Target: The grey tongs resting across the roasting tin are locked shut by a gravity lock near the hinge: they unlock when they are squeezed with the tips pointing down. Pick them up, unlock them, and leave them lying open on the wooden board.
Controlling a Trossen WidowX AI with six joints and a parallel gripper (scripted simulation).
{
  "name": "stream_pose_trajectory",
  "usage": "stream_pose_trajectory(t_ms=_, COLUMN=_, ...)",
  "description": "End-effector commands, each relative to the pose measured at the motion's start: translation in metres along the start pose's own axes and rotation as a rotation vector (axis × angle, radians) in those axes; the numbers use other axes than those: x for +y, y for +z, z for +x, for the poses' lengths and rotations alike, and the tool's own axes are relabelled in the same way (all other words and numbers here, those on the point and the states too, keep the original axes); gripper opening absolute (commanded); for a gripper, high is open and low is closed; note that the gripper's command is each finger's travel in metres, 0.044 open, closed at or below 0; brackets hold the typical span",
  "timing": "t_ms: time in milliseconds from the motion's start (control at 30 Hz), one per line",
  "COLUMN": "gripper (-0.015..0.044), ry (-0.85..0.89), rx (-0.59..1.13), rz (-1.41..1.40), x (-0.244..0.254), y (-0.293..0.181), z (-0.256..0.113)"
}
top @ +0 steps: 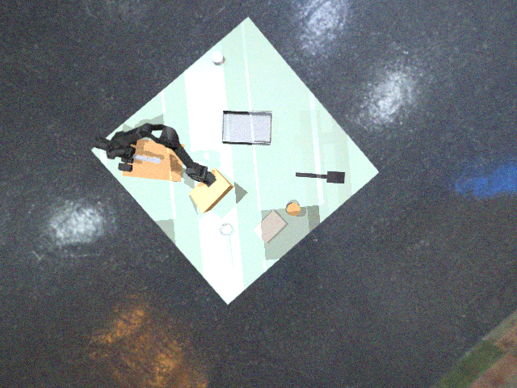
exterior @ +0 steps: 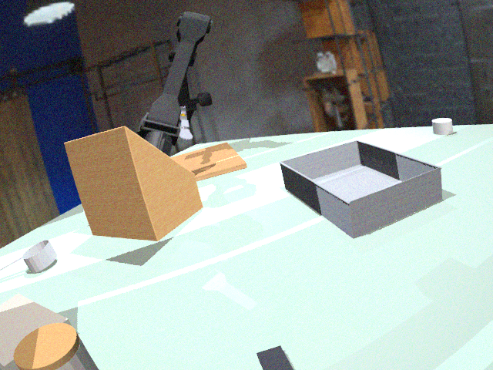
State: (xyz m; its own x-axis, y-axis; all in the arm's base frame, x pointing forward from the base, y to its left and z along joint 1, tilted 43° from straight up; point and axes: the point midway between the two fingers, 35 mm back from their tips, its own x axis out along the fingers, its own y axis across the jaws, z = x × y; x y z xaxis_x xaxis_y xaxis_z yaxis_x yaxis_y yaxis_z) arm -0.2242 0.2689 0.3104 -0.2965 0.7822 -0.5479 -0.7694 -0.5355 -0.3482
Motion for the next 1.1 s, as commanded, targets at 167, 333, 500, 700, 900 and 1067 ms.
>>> stream_pose_trajectory(t_ms=167, gripper=-0.015, ry=0.025, rx=-0.179, rz=0.004, x=0.0, y=0.005, z=-0.013)
stream_pose_trajectory(t_ms=333, gripper=-0.015, ry=0.031, rx=-0.271, rz=0.002, x=0.001, y=0.006, z=-0.019)
stream_pose_trajectory(t_ms=500, gripper=-0.015, ry=0.033, rx=-0.364, rz=-0.003, x=0.001, y=0.007, z=-0.027)
stream_pose_trajectory(t_ms=700, gripper=-0.015, ry=0.029, rx=-0.476, rz=-0.013, x=0.0, y=0.006, z=-0.037)
stream_pose_trajectory(t_ms=900, gripper=-0.015, ry=0.019, rx=-0.59, rz=-0.025, x=0.0, y=0.003, z=-0.048)
stream_pose_trajectory(t_ms=1067, gripper=-0.015, ry=0.006, rx=-0.686, rz=-0.038, x=0.0, y=-0.001, z=-0.059)
